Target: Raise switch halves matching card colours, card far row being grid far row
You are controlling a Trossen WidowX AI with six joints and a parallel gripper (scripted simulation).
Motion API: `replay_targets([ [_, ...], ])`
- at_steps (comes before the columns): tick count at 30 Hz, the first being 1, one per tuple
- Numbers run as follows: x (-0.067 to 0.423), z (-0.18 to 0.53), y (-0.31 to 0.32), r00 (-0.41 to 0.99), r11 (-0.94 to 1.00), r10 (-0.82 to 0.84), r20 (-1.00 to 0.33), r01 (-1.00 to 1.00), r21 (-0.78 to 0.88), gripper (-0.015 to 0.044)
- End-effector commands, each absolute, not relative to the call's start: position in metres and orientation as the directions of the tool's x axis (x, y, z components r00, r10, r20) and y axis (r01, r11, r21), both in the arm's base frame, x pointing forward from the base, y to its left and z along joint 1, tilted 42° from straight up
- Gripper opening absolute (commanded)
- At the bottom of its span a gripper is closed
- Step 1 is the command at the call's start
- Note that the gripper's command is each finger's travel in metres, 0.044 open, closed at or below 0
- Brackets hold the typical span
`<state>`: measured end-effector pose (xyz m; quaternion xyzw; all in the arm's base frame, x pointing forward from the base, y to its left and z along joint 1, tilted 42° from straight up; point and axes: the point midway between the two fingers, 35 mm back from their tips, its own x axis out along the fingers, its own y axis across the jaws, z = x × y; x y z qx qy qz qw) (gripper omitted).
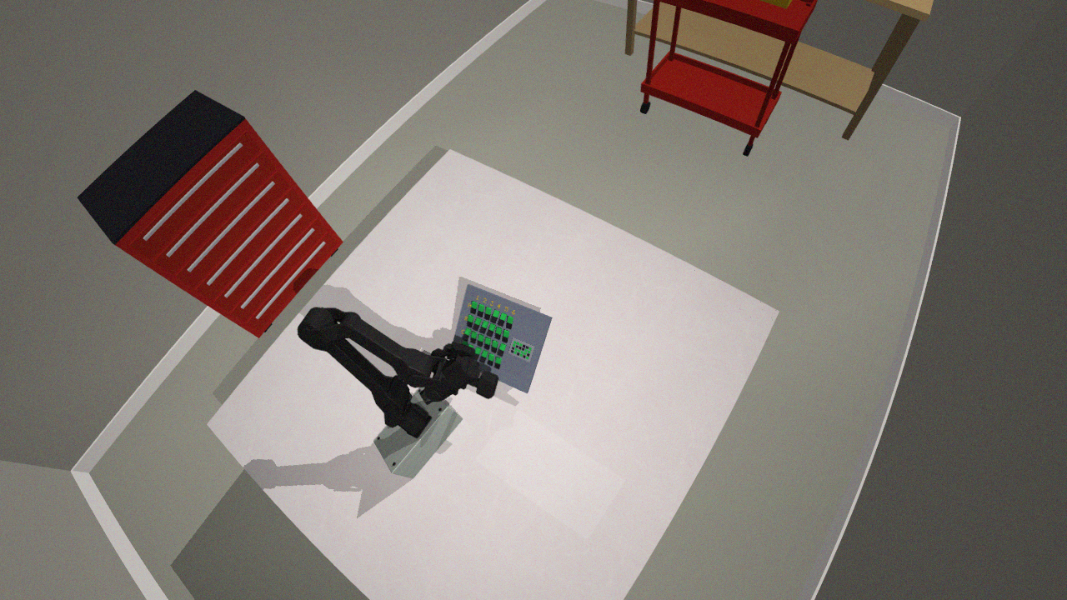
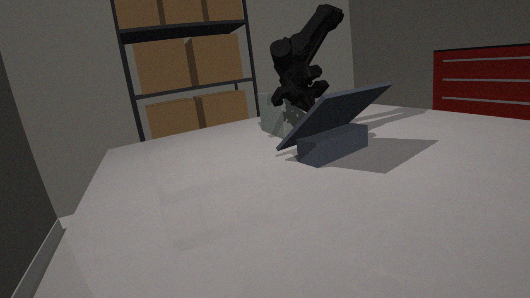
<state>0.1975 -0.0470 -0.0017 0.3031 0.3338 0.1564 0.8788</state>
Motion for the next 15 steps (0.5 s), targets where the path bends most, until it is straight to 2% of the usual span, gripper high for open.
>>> replay_targets([
  [1,0.201,-0.003,-0.044,0.733,0.764,0.477,-0.484,-0.073,0.642,0.0000],
  [15,0.213,-0.012,-0.036,0.733,0.763,0.478,-0.484,-0.074,0.642,0.0000],
])
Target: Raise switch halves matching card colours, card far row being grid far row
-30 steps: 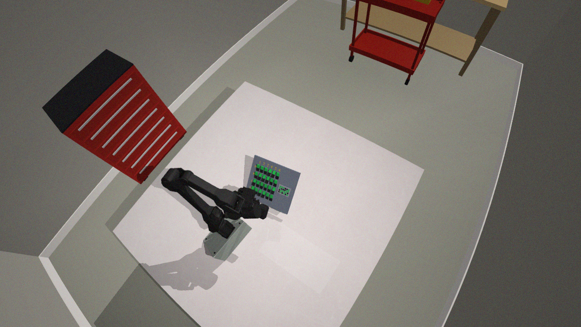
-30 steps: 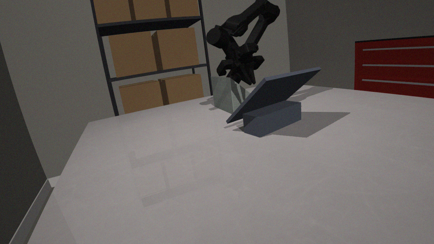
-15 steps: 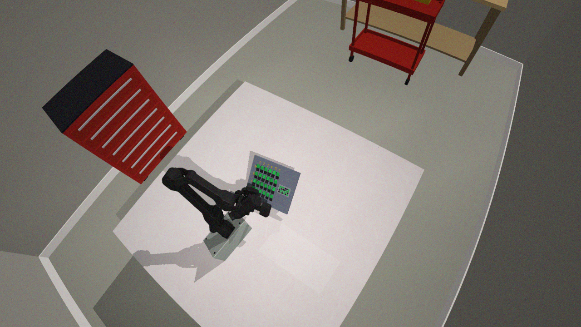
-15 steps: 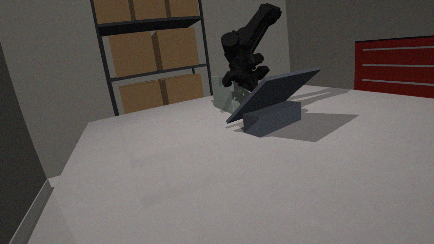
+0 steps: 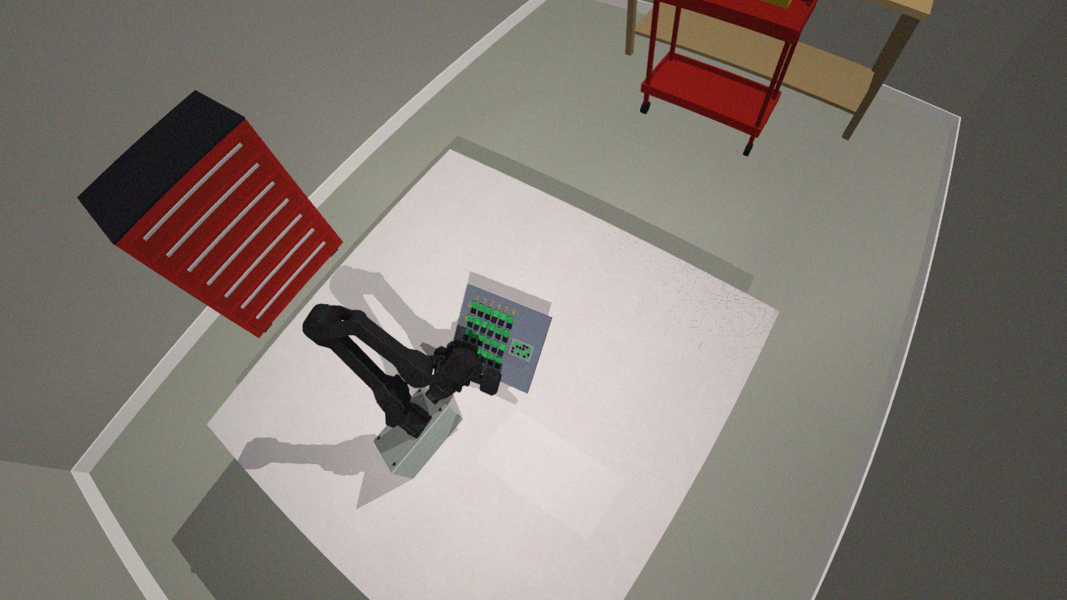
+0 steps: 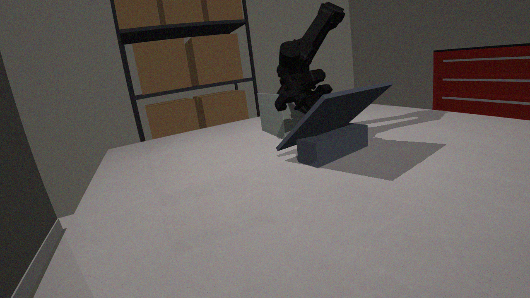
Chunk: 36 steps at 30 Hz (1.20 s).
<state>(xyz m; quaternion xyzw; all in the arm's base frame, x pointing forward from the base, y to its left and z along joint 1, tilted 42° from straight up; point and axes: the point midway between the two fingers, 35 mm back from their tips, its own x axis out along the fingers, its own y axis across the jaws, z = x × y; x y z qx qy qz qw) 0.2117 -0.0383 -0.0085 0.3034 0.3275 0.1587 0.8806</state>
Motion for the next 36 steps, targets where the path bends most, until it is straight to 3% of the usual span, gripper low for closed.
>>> replay_targets([
  [1,0.2145,-0.0123,-0.0352,0.733,0.763,0.478,-0.484,-0.074,0.642,0.0000],
  [36,0.2176,-0.0143,-0.0329,0.733,0.763,0.478,-0.483,-0.074,0.642,0.0000],
])
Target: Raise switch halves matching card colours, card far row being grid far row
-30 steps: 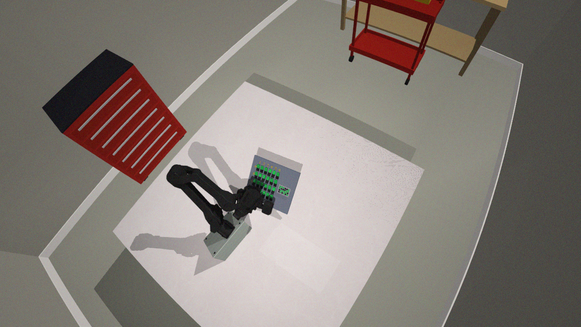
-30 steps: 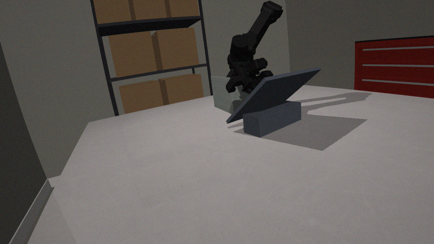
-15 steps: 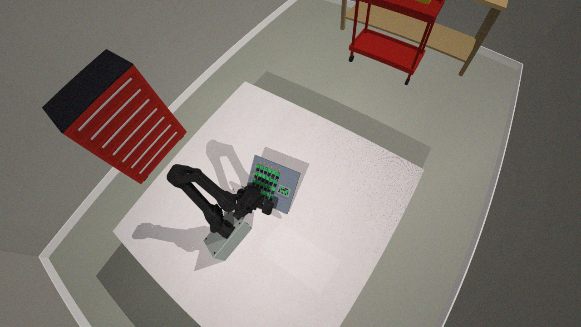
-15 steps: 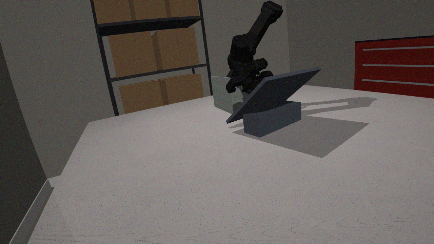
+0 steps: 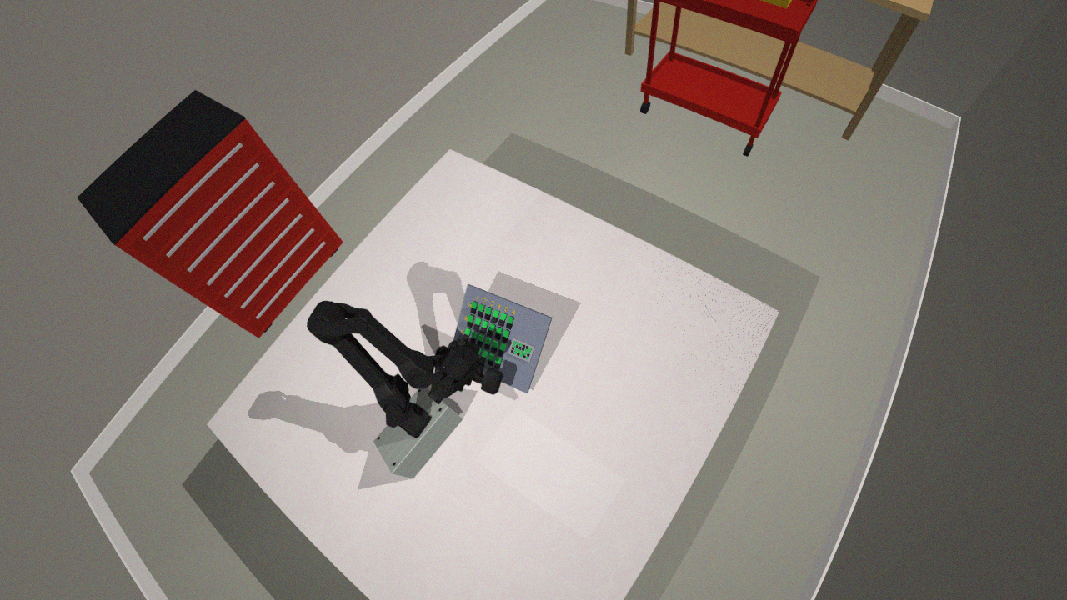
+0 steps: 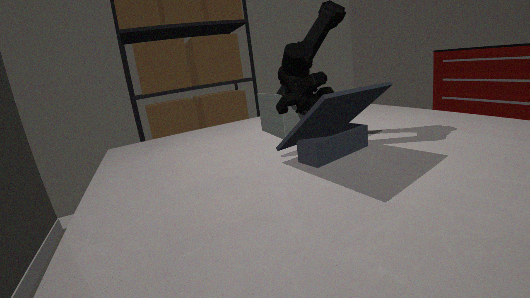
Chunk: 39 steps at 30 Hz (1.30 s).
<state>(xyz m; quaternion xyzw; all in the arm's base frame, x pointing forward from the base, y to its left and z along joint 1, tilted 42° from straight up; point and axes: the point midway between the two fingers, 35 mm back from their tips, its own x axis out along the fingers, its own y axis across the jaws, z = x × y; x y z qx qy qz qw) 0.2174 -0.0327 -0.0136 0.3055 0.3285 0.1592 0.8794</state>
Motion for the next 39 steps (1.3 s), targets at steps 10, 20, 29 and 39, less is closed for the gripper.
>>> replay_targets([
  [10,0.219,-0.015,-0.032,0.733,0.763,0.478,-0.483,-0.074,0.642,0.0000],
  [20,0.220,-0.016,-0.032,0.733,0.763,0.478,-0.483,-0.074,0.642,0.0000],
  [29,0.214,-0.016,-0.039,0.726,0.770,0.475,-0.497,-0.069,0.634,0.0000],
  [39,0.174,0.017,-0.064,0.714,0.765,0.488,-0.502,-0.072,0.641,0.0000],
])
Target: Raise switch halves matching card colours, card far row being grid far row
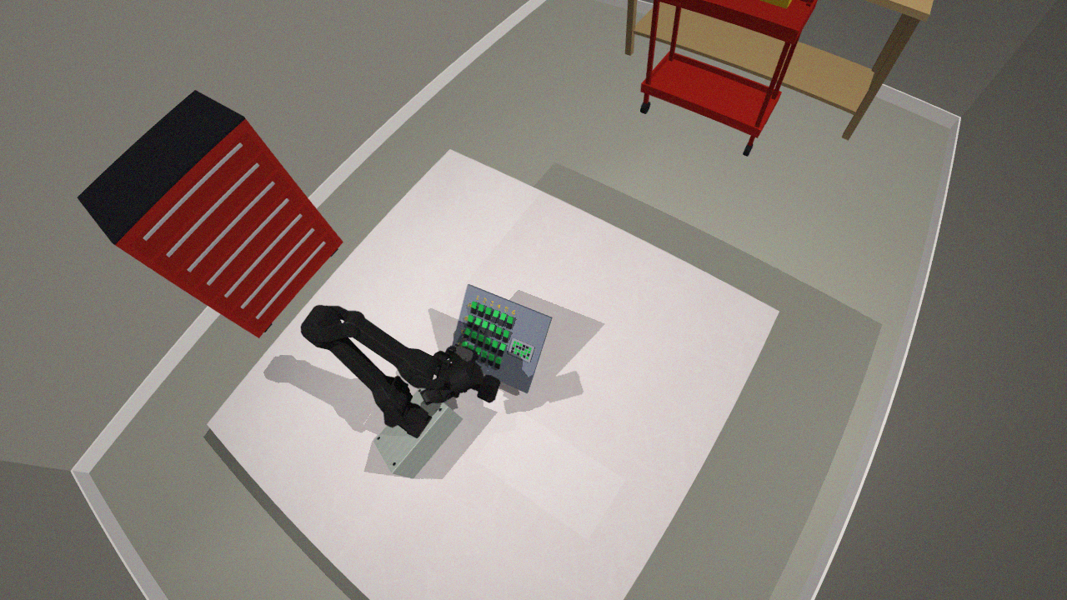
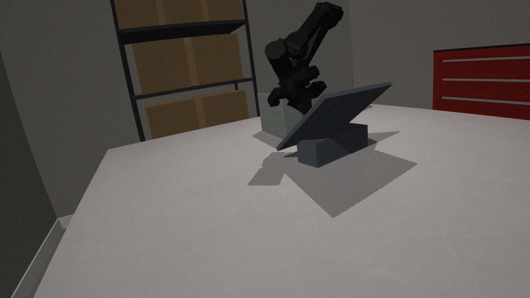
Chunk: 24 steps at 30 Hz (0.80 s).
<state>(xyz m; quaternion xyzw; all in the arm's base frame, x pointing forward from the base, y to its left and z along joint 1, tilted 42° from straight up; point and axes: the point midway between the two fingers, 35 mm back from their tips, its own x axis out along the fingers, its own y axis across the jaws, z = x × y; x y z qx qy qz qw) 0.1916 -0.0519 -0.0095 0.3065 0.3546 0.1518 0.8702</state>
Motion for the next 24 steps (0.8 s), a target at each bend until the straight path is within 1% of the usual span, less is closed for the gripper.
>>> replay_targets([
  [1,0.174,0.017,-0.064,0.714,0.765,0.488,-0.502,-0.072,0.641,0.0000],
  [8,0.175,0.016,-0.066,0.714,0.765,0.488,-0.502,-0.072,0.640,0.0000],
  [13,0.189,0.013,-0.089,0.714,0.766,0.487,-0.502,-0.072,0.639,0.0000],
  [16,0.193,0.010,-0.087,0.710,0.766,0.489,-0.507,-0.071,0.639,0.0000],
  [20,0.214,-0.003,-0.073,0.697,0.765,0.498,-0.515,-0.073,0.640,0.0000],
  [24,0.215,-0.003,-0.072,0.697,0.765,0.499,-0.515,-0.074,0.640,0.0000],
])
